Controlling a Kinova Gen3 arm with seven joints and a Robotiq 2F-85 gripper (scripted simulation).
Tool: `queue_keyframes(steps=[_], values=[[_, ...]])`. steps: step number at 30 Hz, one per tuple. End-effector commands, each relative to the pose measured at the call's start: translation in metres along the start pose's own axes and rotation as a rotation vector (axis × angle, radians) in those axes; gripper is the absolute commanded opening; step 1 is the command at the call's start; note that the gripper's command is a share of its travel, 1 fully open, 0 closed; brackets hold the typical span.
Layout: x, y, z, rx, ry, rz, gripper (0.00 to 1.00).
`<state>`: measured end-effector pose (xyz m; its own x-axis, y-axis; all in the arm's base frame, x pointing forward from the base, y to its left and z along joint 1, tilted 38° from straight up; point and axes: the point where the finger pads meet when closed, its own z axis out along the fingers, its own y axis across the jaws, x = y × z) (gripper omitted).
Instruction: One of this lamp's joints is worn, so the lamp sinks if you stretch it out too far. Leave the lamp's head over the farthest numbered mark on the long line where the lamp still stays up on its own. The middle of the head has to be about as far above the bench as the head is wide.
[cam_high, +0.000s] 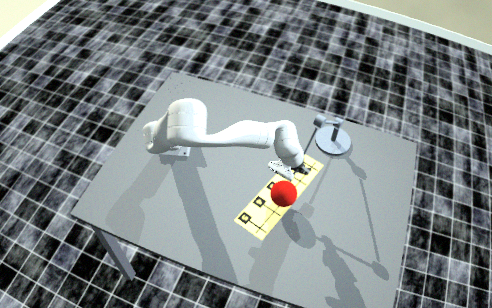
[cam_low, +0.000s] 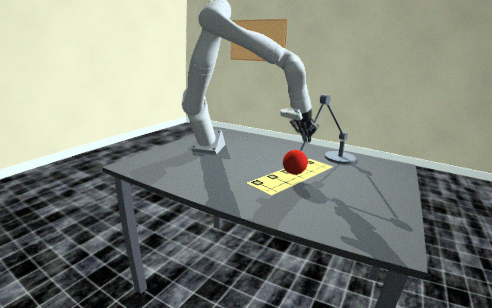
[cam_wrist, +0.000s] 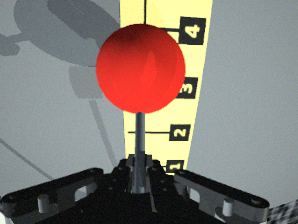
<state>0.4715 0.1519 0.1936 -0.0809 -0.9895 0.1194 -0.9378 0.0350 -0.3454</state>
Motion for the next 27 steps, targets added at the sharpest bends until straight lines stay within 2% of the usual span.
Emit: queue_keyframes(steps=[1,27], values=[[-0.014,0.001,-0.002,0.003,-0.014,-0.011,0.0],[-0.041,0.002,-0.006,0.005,-0.01,-0.006,0.0]])
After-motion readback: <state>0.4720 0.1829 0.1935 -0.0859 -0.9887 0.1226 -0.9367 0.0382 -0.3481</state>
